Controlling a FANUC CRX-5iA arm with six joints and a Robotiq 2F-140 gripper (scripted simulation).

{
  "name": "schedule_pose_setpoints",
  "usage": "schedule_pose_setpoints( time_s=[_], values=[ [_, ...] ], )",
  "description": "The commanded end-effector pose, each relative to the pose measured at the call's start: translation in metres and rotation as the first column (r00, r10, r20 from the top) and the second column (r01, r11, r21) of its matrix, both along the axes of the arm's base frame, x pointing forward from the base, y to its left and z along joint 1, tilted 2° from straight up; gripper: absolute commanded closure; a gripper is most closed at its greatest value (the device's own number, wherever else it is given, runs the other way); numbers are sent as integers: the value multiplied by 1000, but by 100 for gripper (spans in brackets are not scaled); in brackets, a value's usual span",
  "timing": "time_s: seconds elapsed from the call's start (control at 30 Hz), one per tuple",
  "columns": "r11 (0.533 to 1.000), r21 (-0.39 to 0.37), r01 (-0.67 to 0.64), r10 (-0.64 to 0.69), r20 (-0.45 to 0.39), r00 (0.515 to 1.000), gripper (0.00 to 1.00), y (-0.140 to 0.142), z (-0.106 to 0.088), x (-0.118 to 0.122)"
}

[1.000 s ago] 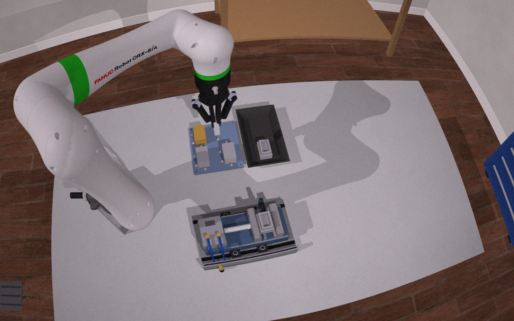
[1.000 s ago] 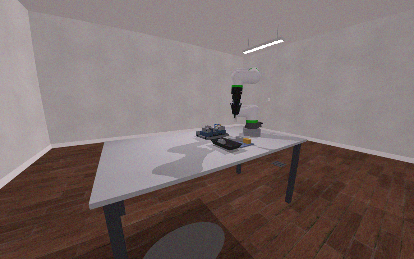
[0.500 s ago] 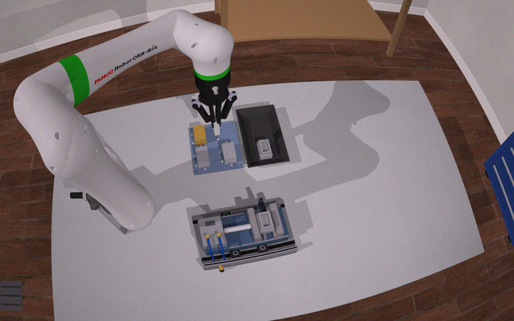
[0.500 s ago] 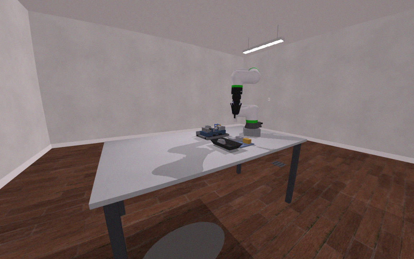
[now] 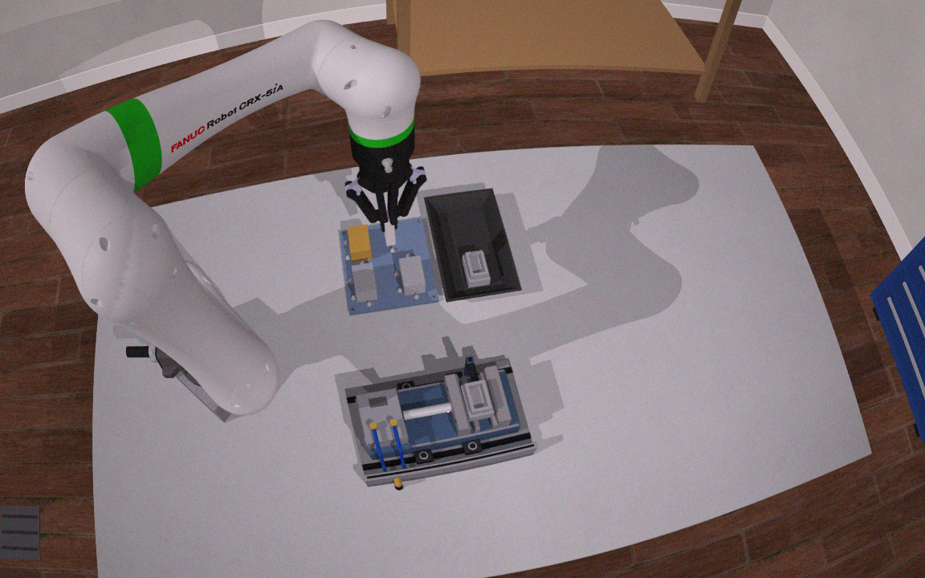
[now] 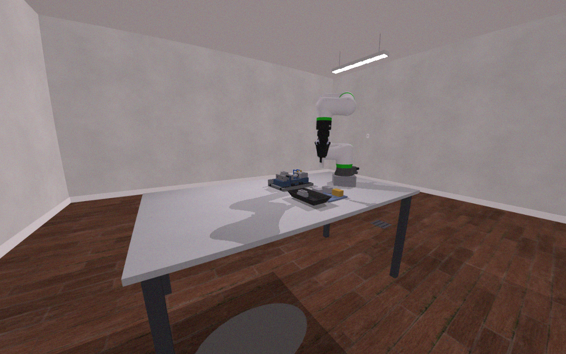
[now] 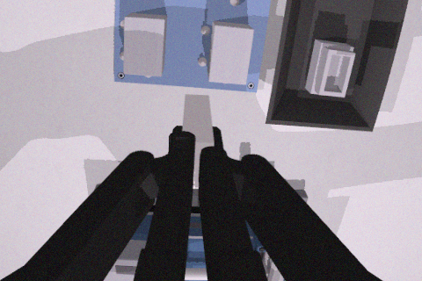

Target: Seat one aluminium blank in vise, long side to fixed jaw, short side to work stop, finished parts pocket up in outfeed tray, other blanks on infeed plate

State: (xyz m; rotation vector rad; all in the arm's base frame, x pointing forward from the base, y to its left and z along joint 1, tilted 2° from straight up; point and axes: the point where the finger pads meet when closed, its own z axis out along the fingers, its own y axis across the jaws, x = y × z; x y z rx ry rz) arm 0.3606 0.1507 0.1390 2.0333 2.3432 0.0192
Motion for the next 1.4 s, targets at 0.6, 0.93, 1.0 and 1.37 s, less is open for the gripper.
schedule_pose_setpoints(
  time_s=[0.6, 0.93, 1.0, 1.37],
  values=[
    [1000, 0, 0, 0, 0, 1000, 100, -2, -36, 0],
    [1000, 0, 0, 0, 0, 1000, 100, -3, -51, 0],
    [1000, 0, 0, 0, 0, 1000, 100, -3, -54, 0],
    [1000, 0, 0, 0, 0, 1000, 100, -3, -63, 0]
  ],
)
